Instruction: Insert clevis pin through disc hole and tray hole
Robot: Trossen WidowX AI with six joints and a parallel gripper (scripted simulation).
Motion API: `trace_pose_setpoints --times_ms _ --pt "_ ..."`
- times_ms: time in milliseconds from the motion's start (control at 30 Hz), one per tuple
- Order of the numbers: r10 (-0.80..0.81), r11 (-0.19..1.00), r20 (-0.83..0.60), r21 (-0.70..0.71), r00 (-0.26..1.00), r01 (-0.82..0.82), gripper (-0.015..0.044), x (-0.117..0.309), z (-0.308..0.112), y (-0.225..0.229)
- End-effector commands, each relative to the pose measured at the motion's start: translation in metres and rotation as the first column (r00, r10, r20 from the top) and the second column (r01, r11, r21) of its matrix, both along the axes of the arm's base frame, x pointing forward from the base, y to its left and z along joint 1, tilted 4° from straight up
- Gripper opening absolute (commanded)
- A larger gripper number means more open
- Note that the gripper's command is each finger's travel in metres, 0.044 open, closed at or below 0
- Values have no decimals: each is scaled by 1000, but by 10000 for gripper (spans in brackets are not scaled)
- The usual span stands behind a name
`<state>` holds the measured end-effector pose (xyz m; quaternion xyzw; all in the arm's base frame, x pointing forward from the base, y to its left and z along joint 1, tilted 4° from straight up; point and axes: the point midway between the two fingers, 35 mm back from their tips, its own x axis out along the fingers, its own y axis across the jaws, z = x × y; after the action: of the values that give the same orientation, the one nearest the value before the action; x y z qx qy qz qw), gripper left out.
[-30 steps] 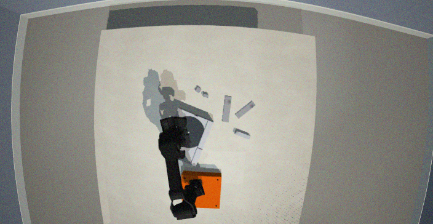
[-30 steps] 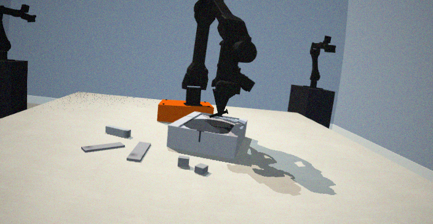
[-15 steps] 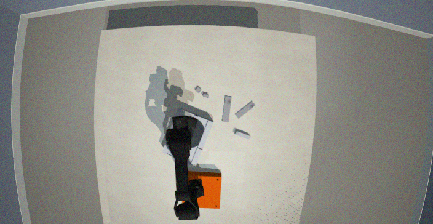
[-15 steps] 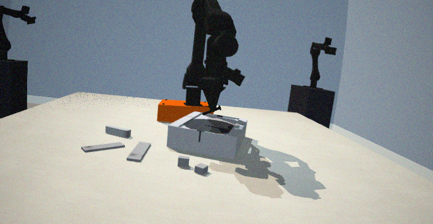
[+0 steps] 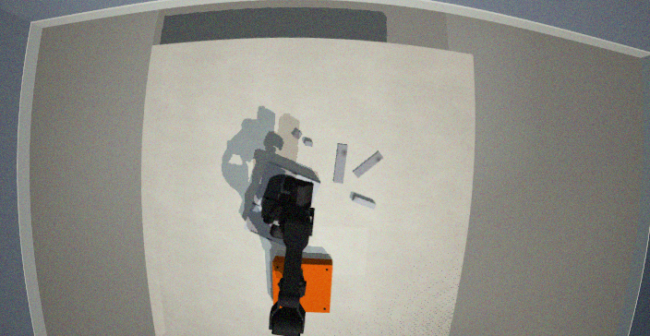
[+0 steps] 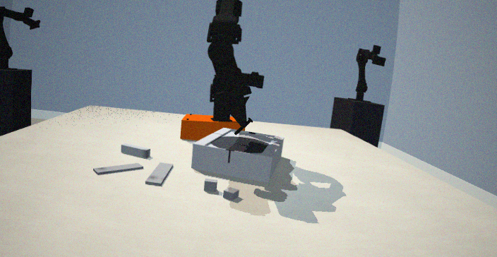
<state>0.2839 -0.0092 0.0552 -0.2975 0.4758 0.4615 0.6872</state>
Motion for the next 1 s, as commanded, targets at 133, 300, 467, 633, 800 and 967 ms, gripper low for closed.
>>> trace_pose_setpoints --times_ms 133,300,467,633,800,967 --pt "-12 986 78 169 997 -2 0 -4 -3 -5" --pt "-29 958 128 287 991 -9 0 -6 -6 -8" --pt "-58 908 184 419 981 -25 0 -8 -10 -12" --pt "-84 856 222 516 971 -44 0 -9 -13 -14" --pt "-114 806 254 589 961 -60 0 -10 -16 -16" --pt "-111 813 255 579 961 -60 0 -9 -15 -17"
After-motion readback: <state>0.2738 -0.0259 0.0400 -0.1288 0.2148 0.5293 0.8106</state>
